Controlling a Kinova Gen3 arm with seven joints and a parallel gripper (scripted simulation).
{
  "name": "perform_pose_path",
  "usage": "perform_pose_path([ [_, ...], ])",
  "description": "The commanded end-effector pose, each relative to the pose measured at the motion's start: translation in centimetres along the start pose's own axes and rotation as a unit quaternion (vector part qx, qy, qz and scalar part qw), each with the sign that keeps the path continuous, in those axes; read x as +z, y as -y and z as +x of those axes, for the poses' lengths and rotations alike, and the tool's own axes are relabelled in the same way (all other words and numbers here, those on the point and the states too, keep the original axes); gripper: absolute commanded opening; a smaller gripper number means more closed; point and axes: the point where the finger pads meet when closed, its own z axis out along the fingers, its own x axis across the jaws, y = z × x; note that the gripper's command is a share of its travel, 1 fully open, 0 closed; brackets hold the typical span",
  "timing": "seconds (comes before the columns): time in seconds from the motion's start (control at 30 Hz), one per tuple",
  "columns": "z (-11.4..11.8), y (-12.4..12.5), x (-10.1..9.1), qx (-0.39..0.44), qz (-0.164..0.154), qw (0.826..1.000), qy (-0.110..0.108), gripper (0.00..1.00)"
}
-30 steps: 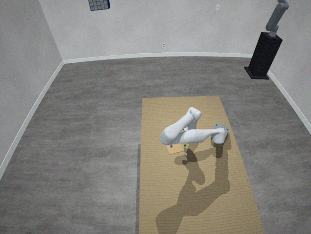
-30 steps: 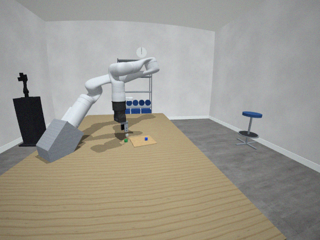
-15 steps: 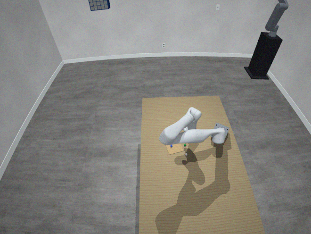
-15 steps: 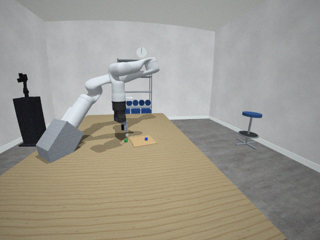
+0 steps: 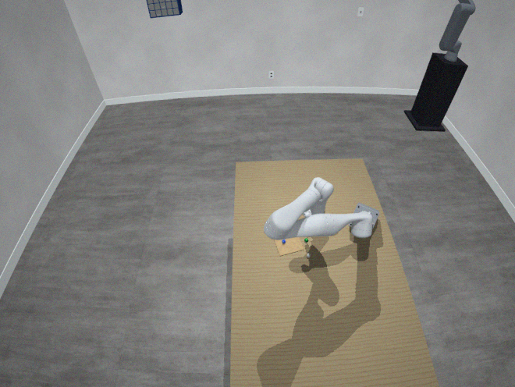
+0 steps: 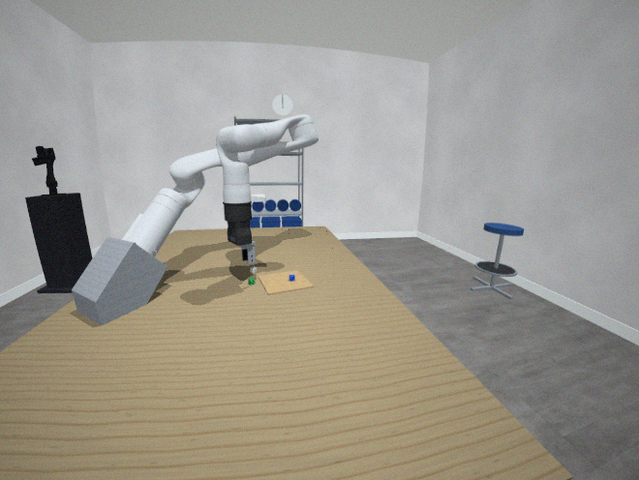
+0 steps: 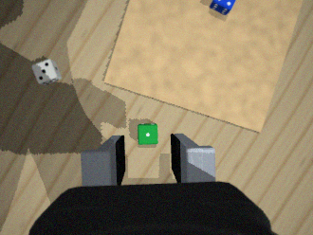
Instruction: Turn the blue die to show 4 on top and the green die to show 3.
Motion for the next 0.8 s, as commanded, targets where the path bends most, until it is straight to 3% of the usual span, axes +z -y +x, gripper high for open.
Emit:
perform_pose_path([
  [0.0,0.03,0.01,-0.03,0.000,0.000,1.000,-0.001,0.64],
  [0.77,0.04,0.03,0.86,0.000,0.000,1.000,0.000,0.64],
])
